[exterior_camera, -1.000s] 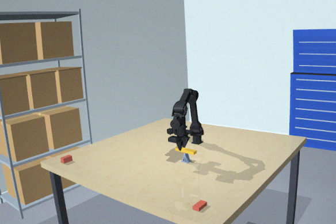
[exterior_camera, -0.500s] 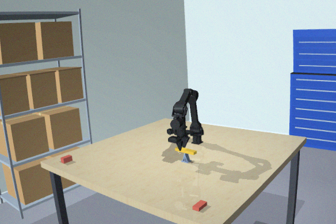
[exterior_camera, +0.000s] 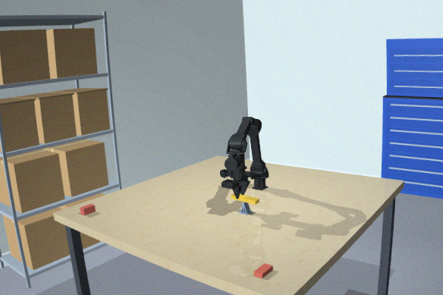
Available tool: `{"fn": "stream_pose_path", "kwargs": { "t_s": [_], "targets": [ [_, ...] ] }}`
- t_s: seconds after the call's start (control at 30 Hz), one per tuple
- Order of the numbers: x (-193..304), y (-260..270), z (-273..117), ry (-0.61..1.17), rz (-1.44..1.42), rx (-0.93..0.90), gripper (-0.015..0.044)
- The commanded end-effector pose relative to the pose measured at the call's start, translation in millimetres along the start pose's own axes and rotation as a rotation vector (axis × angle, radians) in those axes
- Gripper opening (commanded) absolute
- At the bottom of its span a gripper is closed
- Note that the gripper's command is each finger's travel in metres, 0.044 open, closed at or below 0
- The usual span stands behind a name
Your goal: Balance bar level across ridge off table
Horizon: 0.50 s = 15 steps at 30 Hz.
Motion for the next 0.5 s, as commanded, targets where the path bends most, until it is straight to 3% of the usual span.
{"fn": "stream_pose_path", "kwargs": {
  "t_s": [0.0,0.47],
  "targets": [
    [0.5,0.2,1.1,0.003,0.003,0.000,0.0000],
    [0.5,0.2,2.3,0.003,0.003,0.000,0.0000]
  ]
}}
Point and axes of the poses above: the point midway between the two fingers, 35 mm back from their tips, its own z axis out along the fingers, its own y axis across the jaws, x = y × z, the point moved 1 cm from there along -z, back along the fingers, and after that the axes turned 15 degrees about -z, right-handed, at the moved point
